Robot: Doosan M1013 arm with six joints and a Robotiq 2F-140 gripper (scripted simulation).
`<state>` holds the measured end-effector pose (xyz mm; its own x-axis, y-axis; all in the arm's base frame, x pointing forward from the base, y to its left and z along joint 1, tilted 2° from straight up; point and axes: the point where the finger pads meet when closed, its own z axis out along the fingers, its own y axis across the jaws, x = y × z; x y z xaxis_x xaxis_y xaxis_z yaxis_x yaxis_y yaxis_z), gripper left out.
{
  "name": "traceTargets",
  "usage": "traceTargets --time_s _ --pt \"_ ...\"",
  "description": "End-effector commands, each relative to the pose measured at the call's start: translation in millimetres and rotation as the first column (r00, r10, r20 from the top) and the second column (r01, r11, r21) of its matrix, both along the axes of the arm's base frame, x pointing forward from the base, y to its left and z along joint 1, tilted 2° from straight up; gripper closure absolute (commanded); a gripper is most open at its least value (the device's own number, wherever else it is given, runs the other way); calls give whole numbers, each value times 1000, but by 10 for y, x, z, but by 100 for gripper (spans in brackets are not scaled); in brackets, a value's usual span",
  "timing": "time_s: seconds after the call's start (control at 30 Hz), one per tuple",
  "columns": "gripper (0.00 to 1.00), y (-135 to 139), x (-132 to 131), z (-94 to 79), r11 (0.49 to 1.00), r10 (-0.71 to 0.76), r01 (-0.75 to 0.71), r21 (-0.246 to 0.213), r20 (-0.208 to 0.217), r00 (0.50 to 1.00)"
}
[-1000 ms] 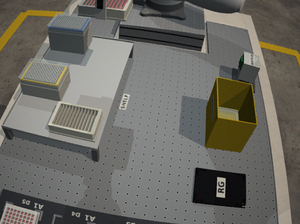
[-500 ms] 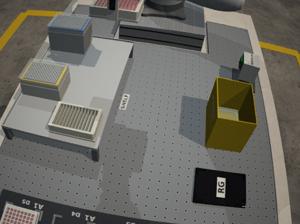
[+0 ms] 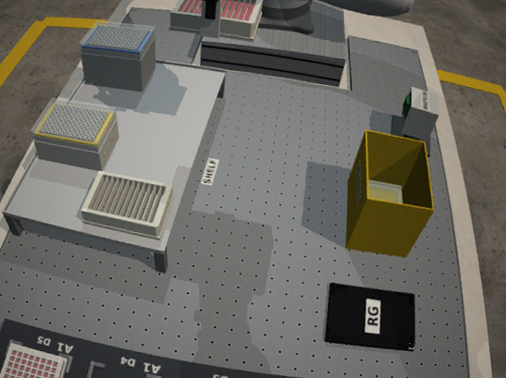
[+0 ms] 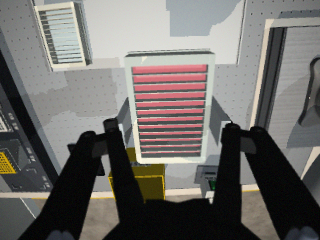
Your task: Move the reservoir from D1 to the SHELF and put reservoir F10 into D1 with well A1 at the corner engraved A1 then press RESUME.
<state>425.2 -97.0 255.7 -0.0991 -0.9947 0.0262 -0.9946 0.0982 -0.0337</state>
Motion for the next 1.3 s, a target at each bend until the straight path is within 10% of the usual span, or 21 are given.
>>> traceTargets --time_s 0.0,1.27 --pt "100 86 3 -2 1000 0 0 0 0 1000" --pt "100 642 195 -12 1000 0 0 0 0 1000"
